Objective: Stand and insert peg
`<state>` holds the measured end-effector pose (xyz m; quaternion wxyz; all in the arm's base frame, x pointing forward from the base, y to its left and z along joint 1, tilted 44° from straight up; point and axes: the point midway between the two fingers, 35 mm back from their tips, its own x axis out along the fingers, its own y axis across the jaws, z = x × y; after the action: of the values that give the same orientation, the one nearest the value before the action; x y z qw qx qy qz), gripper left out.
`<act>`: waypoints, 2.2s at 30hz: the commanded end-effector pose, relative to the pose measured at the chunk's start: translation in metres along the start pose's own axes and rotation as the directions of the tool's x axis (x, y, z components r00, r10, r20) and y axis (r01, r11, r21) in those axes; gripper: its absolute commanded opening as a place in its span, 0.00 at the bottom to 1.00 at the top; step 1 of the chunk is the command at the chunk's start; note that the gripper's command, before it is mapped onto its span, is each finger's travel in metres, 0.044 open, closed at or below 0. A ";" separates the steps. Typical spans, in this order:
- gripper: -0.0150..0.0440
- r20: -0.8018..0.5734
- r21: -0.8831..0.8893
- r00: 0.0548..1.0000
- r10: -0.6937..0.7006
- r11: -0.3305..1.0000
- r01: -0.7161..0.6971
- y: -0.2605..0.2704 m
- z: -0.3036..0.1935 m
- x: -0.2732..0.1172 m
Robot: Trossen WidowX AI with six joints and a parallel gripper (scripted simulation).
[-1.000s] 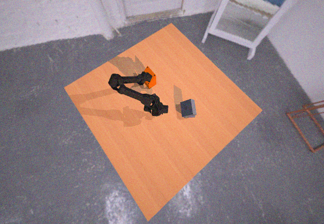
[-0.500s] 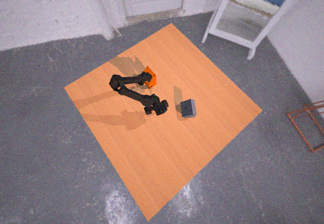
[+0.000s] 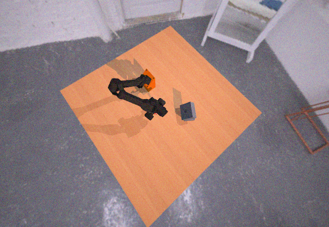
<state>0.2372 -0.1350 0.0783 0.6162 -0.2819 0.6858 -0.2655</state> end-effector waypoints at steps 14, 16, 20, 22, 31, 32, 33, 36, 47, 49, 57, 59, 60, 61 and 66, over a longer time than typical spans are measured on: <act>1.00 -0.038 -0.192 0.999 0.035 0.981 -0.042 0.004 -0.004 0.005; 1.00 -0.038 -0.192 0.999 0.036 0.980 -0.042 0.004 -0.003 0.008; 1.00 -0.038 -0.192 0.999 0.036 0.980 -0.043 0.004 -0.003 0.014; 1.00 -0.038 -0.192 0.999 0.037 0.980 -0.043 0.004 -0.003 0.018; 1.00 -0.037 -0.192 0.999 0.037 0.980 -0.044 0.005 -0.003 0.032; 1.00 -0.037 -0.192 0.999 0.037 0.980 -0.044 0.005 -0.003 0.034; 1.00 -0.037 -0.192 0.999 0.037 0.980 -0.044 0.005 -0.003 0.036; 1.00 -0.037 -0.192 0.999 0.037 0.980 -0.043 0.005 -0.003 0.040; 1.00 -0.038 -0.192 0.999 0.034 0.981 -0.041 0.005 -0.005 0.058; 1.00 -0.038 -0.192 0.999 0.034 0.981 -0.040 0.005 -0.006 0.061; 1.00 -0.039 -0.192 0.999 0.030 0.981 -0.037 0.005 -0.008 0.072; 0.96 -0.039 -0.192 0.999 0.030 0.981 -0.037 0.005 -0.008 0.072; 0.91 -0.039 -0.192 0.999 0.030 0.981 -0.037 0.005 -0.008 0.072; 0.87 -0.039 -0.192 0.999 0.030 0.981 -0.037 0.005 -0.008 0.072; 0.64 -0.039 -0.192 0.999 0.030 0.981 -0.037 0.005 -0.008 0.072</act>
<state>0.2231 -0.1831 0.0259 0.5776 -0.3237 0.7237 -0.1947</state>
